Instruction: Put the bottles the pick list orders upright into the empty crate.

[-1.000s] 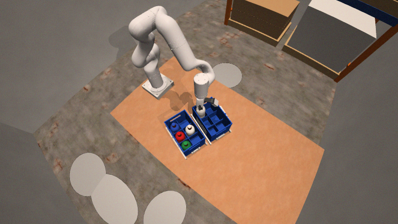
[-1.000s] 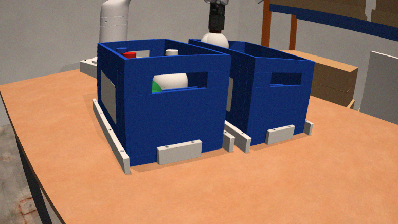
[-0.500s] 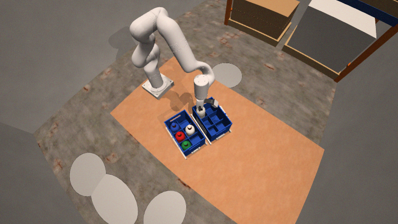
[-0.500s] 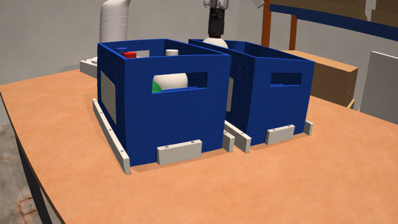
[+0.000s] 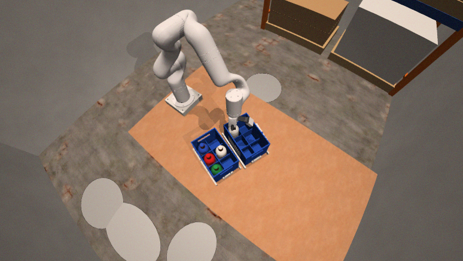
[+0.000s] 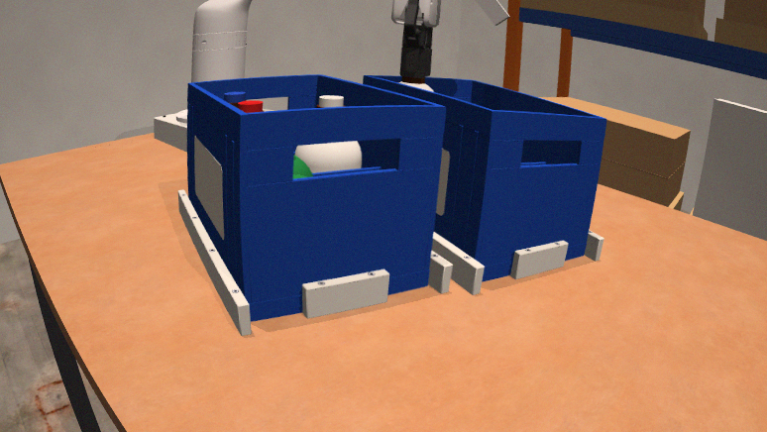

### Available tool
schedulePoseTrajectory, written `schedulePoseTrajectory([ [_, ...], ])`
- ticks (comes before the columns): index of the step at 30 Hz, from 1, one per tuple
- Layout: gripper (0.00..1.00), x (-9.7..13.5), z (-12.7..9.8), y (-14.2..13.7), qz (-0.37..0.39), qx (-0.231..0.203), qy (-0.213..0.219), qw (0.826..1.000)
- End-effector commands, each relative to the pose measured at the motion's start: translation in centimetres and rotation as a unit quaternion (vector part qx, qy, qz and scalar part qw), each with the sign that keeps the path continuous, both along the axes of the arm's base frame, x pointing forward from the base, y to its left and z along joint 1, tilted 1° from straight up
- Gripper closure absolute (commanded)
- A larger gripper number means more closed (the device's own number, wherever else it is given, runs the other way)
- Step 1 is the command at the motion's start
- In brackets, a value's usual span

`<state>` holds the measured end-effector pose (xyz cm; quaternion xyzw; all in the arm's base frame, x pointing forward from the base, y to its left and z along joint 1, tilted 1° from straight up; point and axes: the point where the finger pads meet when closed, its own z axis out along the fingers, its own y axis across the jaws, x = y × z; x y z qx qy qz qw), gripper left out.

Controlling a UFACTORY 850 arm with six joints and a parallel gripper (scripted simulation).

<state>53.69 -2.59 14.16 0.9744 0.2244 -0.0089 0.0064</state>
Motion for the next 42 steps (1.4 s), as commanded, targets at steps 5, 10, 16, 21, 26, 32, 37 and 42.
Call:
schedulePoseTrajectory([
  [5, 1.0, 0.07, -0.7, -0.02, 0.0, 0.0, -0.001, 1.0],
  [10, 1.0, 0.07, -1.2, -0.02, 0.0, 0.0, -0.001, 1.0],
  [16, 1.0, 0.08, -1.21, -0.02, 0.0, 0.0, -0.001, 1.0],
  [21, 1.0, 0.07, -1.21, -0.02, 0.0, 0.0, -0.001, 1.0],
  [26, 1.0, 0.08, -1.21, -0.02, 0.0, 0.0, -0.001, 1.0],
  [32, 1.0, 0.07, -1.21, -0.02, 0.0, 0.0, -0.001, 1.0],
  [37, 1.0, 0.07, -1.21, -0.02, 0.0, 0.0, -0.001, 1.0],
  [42, 1.0, 0.07, -1.21, -0.02, 0.0, 0.0, -0.001, 1.0],
])
